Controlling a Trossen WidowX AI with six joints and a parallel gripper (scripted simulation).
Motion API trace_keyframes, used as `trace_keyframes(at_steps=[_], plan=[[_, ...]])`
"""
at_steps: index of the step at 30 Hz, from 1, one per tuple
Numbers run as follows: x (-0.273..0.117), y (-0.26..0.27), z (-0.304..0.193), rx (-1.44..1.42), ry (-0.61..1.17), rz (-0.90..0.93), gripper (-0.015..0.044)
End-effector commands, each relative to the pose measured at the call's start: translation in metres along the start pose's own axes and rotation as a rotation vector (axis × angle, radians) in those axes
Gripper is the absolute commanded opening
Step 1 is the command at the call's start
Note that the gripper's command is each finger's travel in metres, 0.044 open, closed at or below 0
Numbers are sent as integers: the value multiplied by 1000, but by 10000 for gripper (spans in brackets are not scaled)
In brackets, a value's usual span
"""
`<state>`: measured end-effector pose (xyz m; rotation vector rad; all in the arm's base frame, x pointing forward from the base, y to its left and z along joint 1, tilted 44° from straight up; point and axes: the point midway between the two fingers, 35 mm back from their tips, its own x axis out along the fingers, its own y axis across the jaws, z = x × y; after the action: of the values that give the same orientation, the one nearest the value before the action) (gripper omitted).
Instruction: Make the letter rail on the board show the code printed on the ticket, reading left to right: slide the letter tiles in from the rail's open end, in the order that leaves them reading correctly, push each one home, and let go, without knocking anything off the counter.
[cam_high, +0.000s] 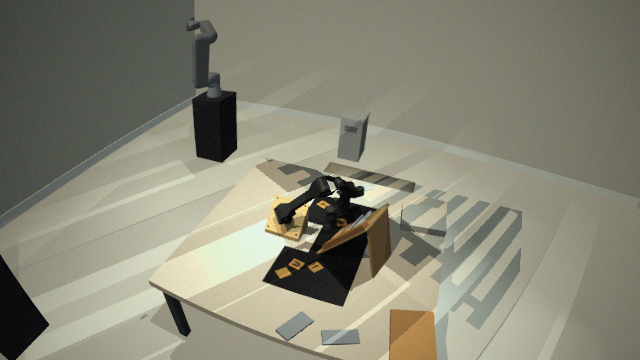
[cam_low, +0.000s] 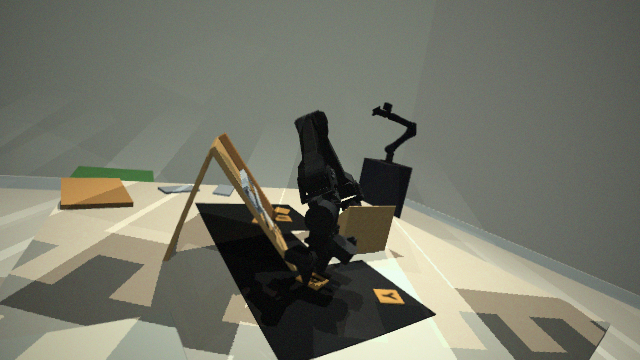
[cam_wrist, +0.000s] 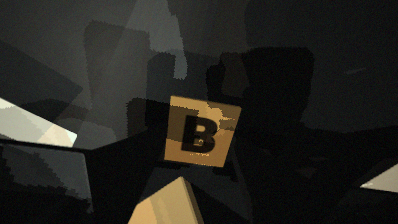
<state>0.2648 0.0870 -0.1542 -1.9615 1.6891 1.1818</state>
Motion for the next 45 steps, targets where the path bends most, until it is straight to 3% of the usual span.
trace_keyframes(at_steps=[1, 3, 12, 45], plan=[[1, 0, 0, -3, 4, -1, 247], [1, 0, 0, -3, 4, -1, 234], [-8, 1, 1, -3, 3, -1, 0], [-30, -2, -1, 35, 12, -21, 0]])
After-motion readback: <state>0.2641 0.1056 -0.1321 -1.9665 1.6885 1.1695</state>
